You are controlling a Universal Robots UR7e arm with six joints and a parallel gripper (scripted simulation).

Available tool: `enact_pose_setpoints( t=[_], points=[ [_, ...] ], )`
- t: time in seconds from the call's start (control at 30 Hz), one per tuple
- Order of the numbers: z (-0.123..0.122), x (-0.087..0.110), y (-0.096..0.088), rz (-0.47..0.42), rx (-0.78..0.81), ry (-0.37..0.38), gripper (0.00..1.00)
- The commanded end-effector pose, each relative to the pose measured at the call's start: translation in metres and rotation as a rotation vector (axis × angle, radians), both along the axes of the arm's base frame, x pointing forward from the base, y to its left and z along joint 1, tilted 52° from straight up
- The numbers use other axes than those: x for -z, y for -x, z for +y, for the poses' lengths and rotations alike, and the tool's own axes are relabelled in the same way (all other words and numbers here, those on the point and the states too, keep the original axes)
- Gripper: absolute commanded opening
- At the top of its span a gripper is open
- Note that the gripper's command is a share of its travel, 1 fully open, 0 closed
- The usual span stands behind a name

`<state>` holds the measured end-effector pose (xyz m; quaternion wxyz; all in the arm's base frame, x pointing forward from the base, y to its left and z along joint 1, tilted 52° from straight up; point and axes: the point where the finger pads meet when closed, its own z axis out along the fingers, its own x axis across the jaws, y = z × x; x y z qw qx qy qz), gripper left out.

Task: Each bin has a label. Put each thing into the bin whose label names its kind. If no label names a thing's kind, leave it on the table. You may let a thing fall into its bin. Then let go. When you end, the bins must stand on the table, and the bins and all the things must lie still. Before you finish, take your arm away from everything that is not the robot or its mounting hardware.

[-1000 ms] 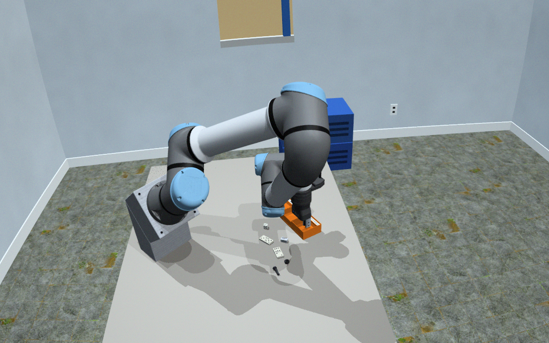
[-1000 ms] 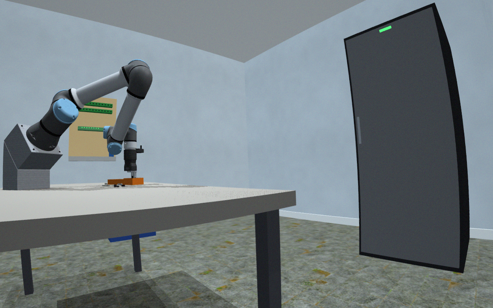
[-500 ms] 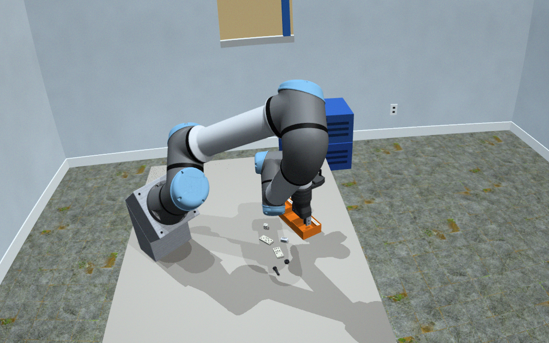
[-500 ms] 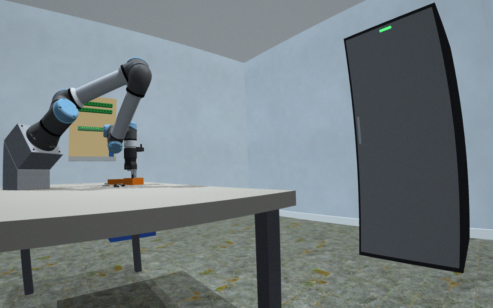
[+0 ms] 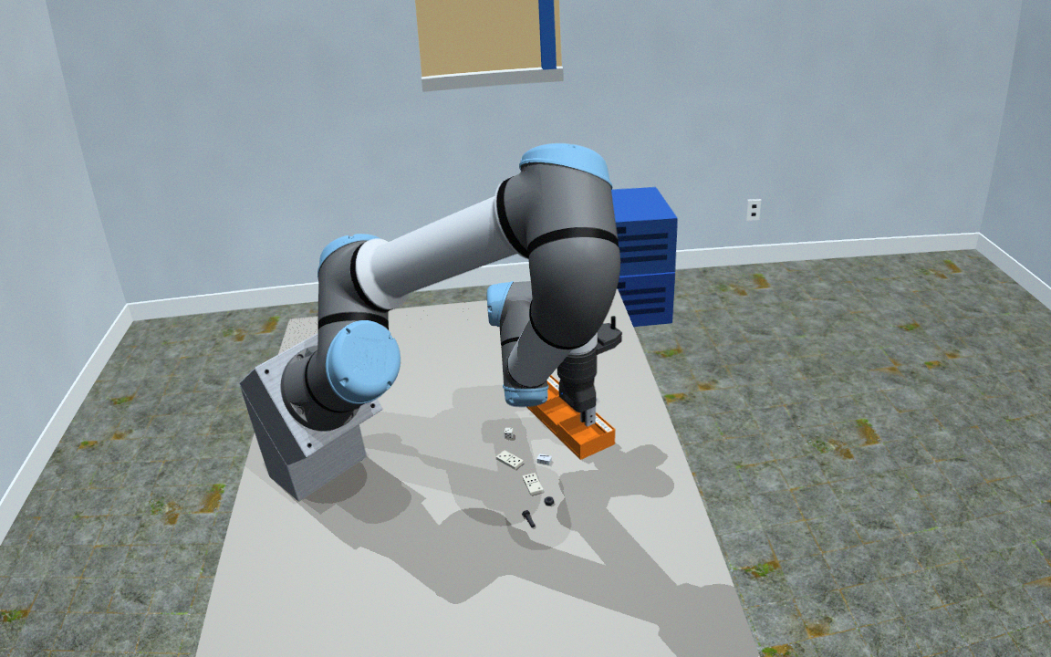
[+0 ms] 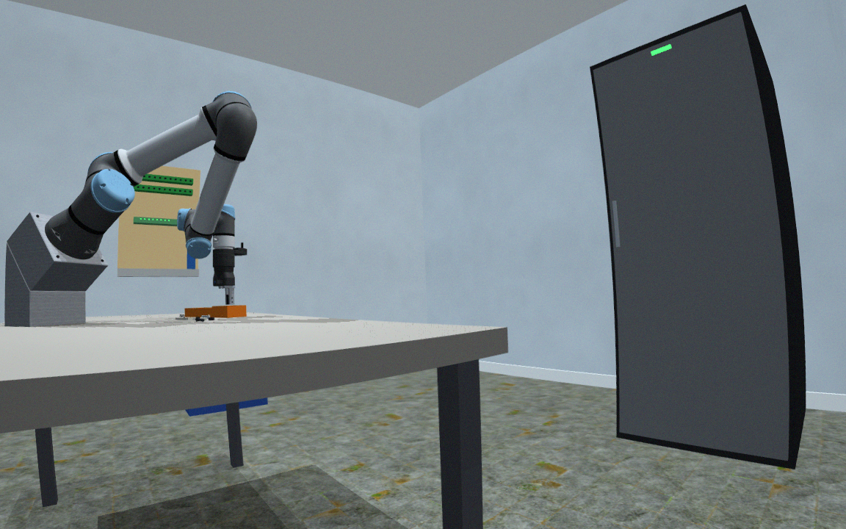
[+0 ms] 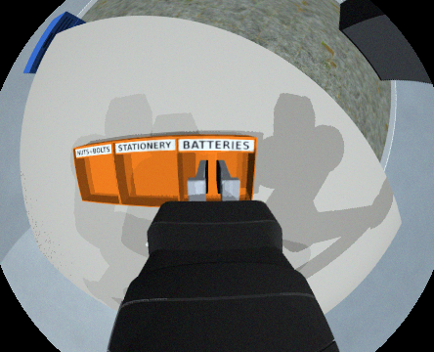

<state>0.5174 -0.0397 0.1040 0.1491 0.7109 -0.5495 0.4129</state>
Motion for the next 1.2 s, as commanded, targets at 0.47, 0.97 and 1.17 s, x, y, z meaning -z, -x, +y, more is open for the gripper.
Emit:
enact_pose_setpoints(
  t=[0.47,0.97,1.17],
  points=[
    [0.025,-0.008,0.012,0.001,-0.001,0.000,0.31],
    [0.069,0.040,0.013,-0.002,-0.001,0.000,0.31],
    [0.075,0.047,0.014,0.000,-0.001,0.000,0.31]
  ],
)
